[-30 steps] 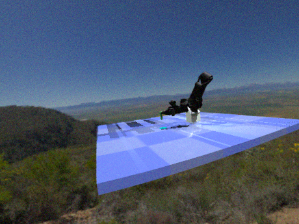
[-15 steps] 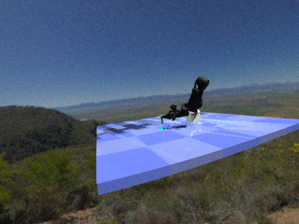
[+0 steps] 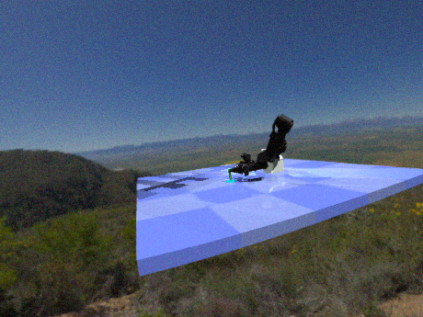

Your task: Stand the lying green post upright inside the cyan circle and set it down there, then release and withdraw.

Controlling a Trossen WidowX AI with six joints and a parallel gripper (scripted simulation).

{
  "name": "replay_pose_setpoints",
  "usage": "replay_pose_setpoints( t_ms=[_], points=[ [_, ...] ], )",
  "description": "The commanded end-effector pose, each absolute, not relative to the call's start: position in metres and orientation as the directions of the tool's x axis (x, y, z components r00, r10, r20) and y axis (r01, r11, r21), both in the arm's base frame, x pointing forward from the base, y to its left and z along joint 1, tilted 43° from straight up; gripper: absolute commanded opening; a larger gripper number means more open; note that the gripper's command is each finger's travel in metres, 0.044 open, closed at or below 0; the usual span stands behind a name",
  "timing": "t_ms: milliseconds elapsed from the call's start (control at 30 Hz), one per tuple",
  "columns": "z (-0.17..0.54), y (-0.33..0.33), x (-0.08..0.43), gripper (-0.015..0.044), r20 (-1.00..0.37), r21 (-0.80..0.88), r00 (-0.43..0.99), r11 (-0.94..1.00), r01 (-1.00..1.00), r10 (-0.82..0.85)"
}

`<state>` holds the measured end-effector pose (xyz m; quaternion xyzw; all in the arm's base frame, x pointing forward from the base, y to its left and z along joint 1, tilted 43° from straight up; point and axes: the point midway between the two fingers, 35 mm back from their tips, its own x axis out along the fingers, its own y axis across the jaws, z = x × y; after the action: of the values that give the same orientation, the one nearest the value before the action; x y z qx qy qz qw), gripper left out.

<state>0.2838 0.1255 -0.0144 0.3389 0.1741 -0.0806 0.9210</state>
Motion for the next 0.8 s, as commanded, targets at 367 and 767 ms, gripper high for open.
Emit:
replay_pose_setpoints(
  t_ms=[367,767],
  points=[
    [-0.0171,0.1299,0.2842,0.0101,-0.371,0.603,0.928,0.752,0.266,-0.031],
    [-0.0171,0.1299,0.2842,0.04,-0.371,0.603,0.928,0.752,0.266,-0.031]
  ],
)
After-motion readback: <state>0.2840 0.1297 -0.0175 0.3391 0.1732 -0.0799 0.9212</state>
